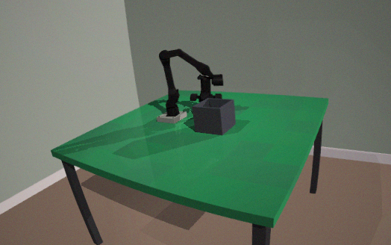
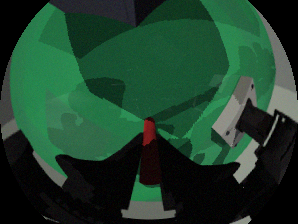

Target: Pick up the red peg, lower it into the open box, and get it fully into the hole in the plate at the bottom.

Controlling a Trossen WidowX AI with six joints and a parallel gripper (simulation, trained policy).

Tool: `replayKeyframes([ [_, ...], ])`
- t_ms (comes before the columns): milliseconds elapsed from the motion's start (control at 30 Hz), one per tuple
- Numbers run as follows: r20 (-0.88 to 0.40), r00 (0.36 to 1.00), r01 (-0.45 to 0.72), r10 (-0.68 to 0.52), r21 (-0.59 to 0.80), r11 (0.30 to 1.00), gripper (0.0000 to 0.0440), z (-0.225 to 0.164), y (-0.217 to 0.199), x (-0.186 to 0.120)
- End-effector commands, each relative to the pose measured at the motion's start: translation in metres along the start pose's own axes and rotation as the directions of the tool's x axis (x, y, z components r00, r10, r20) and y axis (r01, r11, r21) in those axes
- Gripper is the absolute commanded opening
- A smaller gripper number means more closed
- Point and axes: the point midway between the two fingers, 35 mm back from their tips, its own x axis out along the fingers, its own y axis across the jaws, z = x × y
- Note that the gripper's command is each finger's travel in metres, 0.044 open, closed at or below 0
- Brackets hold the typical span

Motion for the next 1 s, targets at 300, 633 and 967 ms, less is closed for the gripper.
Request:
replayKeyframes([
  [300, -0.065, 0.989, -0.133, 0.133, 0.008, 0.991, 0.0, -0.003, 0.015, -0.035],
  [633, -0.082, 0.967, -0.242, 0.241, 0.005, 0.97, 0.0, 0.003, 0.022, -0.077],
  [967, -0.038, 0.94, -0.339, 0.338, -0.015, 0.941, 0.0, 0.023, 0.023, -0.125],
])
